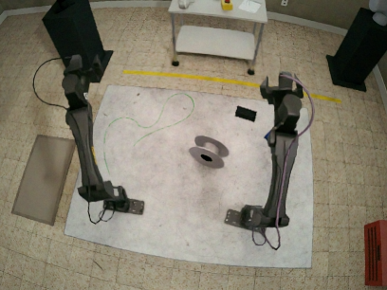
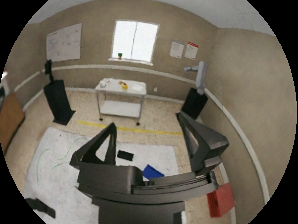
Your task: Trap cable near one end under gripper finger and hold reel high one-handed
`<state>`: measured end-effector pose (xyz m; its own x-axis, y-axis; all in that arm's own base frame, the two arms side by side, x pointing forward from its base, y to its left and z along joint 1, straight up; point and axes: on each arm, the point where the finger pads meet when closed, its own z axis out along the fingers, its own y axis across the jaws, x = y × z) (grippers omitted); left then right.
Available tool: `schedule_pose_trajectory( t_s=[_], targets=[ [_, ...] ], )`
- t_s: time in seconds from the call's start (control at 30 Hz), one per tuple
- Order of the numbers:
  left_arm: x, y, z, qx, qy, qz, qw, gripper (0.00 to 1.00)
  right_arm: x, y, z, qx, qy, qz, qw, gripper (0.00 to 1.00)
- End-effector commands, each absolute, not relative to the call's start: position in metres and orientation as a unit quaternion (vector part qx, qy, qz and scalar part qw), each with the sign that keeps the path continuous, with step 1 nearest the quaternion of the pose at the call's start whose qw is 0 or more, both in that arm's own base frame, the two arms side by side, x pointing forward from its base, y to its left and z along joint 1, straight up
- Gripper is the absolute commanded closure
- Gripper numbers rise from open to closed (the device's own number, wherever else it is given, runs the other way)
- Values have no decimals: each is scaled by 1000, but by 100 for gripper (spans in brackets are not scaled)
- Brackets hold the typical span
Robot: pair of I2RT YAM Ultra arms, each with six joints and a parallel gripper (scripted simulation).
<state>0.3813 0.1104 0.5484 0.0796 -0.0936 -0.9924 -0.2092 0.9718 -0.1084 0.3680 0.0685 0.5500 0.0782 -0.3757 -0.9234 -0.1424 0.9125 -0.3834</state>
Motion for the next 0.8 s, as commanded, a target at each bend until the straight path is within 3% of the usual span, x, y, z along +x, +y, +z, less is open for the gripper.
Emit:
schedule_pose_trajectory(
  t_s=[0.0,0.77],
  targets=[
    [335,101,565,-116,692,62,710,0,321,63,572,-170,683,-42,709,0],
    [187,63,598,-115,689,108,707,0,190,40,597,-95,695,47,711,0]
  ],
)
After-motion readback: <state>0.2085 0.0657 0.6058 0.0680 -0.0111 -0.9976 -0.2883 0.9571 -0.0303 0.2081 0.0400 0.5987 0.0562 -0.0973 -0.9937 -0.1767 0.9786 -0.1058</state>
